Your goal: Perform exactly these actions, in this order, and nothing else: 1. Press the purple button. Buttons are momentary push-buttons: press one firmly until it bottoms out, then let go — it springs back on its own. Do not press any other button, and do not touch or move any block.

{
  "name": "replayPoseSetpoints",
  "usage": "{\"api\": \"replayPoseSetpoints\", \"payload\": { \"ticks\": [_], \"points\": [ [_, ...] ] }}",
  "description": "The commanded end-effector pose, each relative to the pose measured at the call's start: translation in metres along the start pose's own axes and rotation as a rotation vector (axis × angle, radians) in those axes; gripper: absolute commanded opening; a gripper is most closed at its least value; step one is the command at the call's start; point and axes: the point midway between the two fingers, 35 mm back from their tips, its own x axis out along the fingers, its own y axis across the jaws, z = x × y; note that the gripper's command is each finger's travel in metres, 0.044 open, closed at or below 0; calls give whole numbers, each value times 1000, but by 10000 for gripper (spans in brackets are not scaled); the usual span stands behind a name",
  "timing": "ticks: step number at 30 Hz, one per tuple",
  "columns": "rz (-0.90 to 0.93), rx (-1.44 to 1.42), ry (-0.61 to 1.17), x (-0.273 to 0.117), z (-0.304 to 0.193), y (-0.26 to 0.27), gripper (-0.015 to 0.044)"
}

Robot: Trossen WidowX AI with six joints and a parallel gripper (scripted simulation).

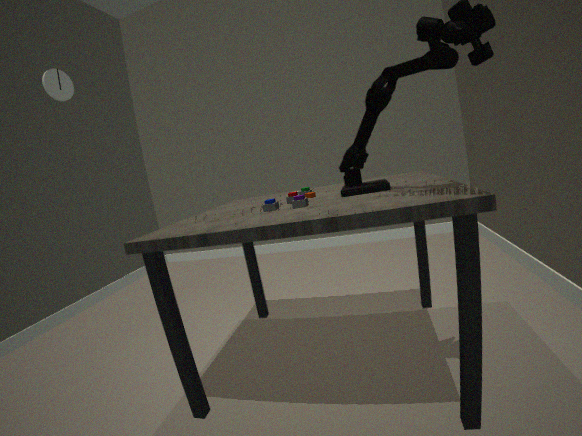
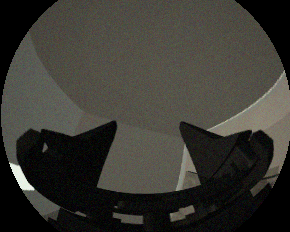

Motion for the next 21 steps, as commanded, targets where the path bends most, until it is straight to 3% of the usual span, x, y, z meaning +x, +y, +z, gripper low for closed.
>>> {"api": "replayPoseSetpoints", "payload": {
  "ticks": [1,11,21],
  "points": [
    [2,4,-14,-4,2,1,400],
    [17,119,-603,-170,71,6,400],
    [-97,223,-1166,-344,60,-15,400]
  ]
}}
